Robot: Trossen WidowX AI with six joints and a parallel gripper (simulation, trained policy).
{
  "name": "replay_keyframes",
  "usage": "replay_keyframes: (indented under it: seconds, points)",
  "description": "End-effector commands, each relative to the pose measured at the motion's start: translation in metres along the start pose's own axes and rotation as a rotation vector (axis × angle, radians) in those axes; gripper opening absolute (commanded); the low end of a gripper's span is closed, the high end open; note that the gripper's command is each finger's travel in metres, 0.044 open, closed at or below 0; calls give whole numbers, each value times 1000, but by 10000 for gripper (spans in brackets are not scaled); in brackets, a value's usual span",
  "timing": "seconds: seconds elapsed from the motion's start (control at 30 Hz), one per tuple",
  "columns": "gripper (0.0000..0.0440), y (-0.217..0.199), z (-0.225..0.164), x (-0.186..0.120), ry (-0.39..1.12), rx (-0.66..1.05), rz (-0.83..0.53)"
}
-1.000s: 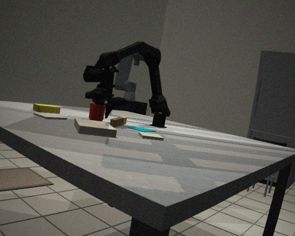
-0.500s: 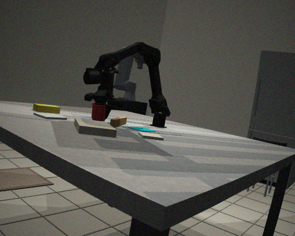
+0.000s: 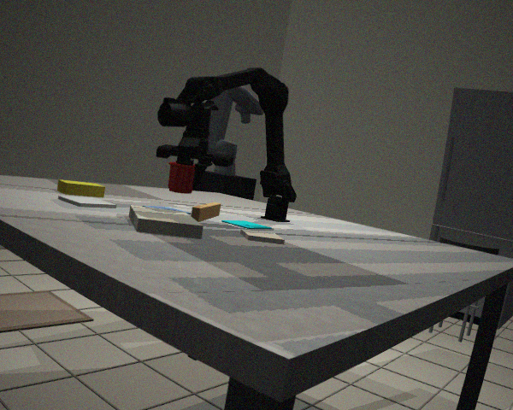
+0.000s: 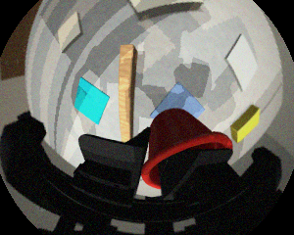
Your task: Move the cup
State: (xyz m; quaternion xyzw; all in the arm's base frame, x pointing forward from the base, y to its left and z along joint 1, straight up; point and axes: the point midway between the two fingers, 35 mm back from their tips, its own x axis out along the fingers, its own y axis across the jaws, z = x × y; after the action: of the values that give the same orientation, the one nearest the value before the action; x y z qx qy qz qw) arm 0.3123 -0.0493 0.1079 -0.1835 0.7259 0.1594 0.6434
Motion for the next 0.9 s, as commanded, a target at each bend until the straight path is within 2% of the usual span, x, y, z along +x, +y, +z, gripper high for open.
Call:
replay_keyframes:
  seconds: [0.0,0.43,0.87]
  points:
    - [0,8,2,-13,-28,-23,-9]
    - [3,43,18,-33,-86,-100,-43]
    - [0,83,33,-40,-141,-169,-74]
